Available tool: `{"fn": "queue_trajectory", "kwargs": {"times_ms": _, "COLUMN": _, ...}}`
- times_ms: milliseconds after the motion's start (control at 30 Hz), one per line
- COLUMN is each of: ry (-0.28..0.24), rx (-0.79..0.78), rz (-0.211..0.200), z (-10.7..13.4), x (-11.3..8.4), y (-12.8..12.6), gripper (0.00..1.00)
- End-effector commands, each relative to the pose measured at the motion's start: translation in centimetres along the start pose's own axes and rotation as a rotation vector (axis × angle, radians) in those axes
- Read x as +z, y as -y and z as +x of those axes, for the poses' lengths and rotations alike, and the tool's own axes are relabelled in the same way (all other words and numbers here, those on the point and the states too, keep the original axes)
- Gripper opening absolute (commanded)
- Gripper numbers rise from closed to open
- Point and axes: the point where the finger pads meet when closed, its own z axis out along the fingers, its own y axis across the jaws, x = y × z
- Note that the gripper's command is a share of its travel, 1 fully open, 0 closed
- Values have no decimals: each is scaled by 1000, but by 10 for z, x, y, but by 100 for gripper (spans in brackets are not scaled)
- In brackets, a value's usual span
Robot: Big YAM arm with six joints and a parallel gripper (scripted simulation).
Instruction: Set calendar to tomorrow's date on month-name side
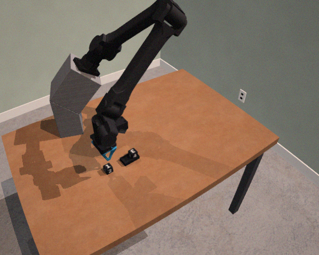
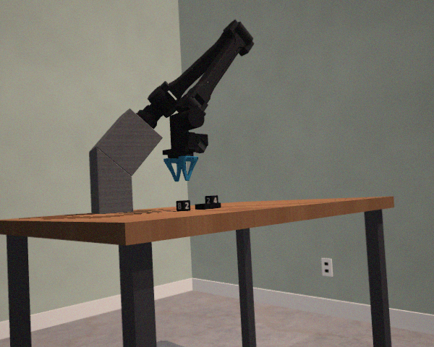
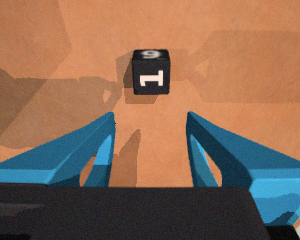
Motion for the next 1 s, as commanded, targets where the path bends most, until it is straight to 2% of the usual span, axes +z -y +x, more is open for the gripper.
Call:
{"fn": "queue_trajectory", "kwargs": {"times_ms": 0, "ry": 1, "rx": -31, "rz": 6, "z": -4, "x": 4, "y": 5, "gripper": 47}}
{"fn": "queue_trajectory", "kwargs": {"times_ms": 267, "ry": 2, "rx": -14, "rz": 3, "z": -3, "x": 7, "y": 4, "gripper": 47}}
{"fn": "queue_trajectory", "kwargs": {"times_ms": 300, "ry": 0, "rx": -27, "rz": 14, "z": -5, "x": 4, "y": 9, "gripper": 47}}
{"fn": "queue_trajectory", "kwargs": {"times_ms": 500, "ry": 1, "rx": -10, "rz": -3, "z": -2, "x": 14, "y": 1, "gripper": 47}}
{"fn": "queue_trajectory", "kwargs": {"times_ms": 833, "ry": 1, "rx": -11, "rz": -1, "z": -2, "x": 25, "y": 2, "gripper": 47}}
{"fn": "queue_trajectory", "kwargs": {"times_ms": 867, "ry": -1, "rx": -25, "rz": 16, "z": -6, "x": 20, "y": 9, "gripper": 47}}
{"fn": "queue_trajectory", "kwargs": {"times_ms": 967, "ry": 1, "rx": -11, "rz": -1, "z": -2, "x": 31, "y": 2, "gripper": 47}}
